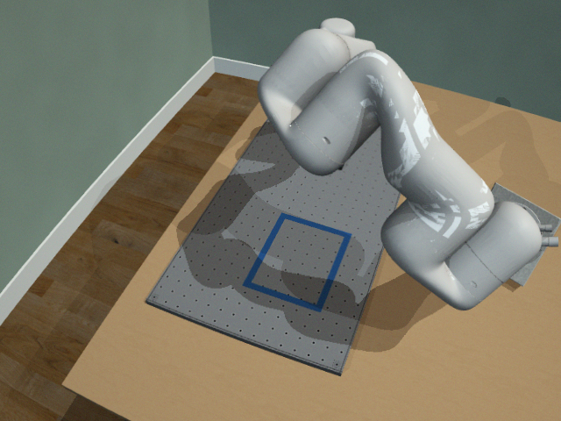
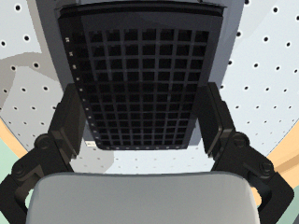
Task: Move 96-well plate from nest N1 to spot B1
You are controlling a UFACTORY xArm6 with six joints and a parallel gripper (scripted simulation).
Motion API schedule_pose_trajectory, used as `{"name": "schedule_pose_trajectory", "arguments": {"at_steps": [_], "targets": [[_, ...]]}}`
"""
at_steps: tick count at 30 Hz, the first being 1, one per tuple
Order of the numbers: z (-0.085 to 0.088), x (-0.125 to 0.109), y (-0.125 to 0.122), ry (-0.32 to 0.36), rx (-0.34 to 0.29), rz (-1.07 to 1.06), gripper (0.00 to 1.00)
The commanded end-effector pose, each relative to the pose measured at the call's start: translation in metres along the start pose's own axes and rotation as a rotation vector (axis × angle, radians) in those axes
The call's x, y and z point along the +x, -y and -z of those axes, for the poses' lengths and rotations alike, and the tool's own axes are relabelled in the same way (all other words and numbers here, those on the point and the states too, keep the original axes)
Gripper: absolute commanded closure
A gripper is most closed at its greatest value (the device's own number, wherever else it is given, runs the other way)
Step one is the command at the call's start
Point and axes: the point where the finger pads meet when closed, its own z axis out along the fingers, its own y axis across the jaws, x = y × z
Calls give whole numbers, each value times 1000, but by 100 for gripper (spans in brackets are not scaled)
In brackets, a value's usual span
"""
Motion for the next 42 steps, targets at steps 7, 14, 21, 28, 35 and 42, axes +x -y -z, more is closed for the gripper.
{"name": "schedule_pose_trajectory", "arguments": {"at_steps": [7,14,21,28,35,42], "targets": [[2,1,1,-3,3,1,100],[2,1,1,-3,3,1,100],[3,1,1,-3,3,1,100],[6,1,1,-3,3,1,100],[11,1,1,-3,3,1,100],[16,1,1,-3,3,1,100]]}}
